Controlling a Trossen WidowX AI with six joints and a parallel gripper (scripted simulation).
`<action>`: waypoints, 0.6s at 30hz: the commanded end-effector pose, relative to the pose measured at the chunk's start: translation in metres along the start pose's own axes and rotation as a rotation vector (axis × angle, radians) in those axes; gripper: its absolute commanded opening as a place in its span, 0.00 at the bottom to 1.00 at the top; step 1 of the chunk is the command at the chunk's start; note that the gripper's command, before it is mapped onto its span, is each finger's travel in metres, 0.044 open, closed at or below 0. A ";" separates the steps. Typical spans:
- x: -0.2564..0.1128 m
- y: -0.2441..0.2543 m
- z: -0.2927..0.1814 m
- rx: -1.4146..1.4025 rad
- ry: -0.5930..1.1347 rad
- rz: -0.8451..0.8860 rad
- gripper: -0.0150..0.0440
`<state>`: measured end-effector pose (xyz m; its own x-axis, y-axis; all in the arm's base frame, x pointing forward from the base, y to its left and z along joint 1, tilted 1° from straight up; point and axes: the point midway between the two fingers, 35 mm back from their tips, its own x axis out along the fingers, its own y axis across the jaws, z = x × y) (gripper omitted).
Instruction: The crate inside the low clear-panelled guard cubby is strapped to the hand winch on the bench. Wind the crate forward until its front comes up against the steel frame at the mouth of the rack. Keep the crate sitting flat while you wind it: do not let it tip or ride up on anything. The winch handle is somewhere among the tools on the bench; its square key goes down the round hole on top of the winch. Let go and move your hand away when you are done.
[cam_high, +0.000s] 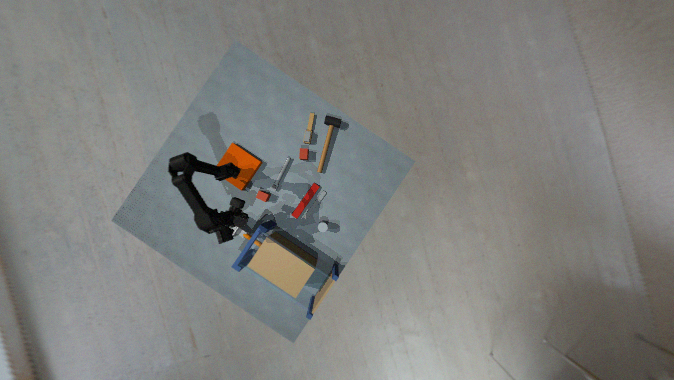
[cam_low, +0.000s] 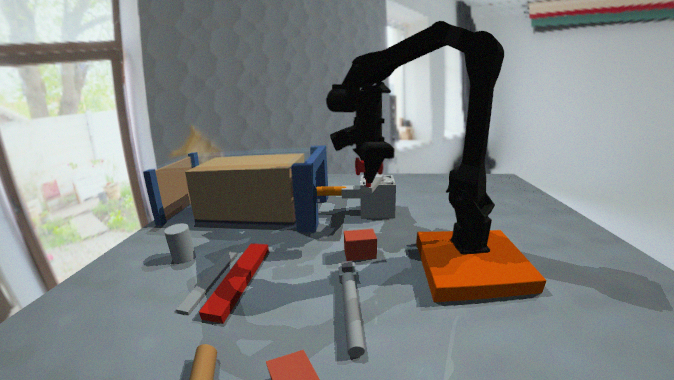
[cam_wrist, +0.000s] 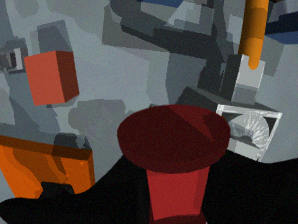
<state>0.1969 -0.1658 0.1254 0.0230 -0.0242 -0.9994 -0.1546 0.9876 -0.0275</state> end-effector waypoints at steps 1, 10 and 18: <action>0.000 0.006 -0.014 0.004 0.022 0.007 0.25; -0.001 0.009 -0.026 0.004 0.023 0.007 0.25; -0.001 0.010 -0.038 0.004 0.024 0.007 0.25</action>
<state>0.1780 -0.1617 0.1251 0.0370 -0.0198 -0.9991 -0.1699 0.9851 -0.0258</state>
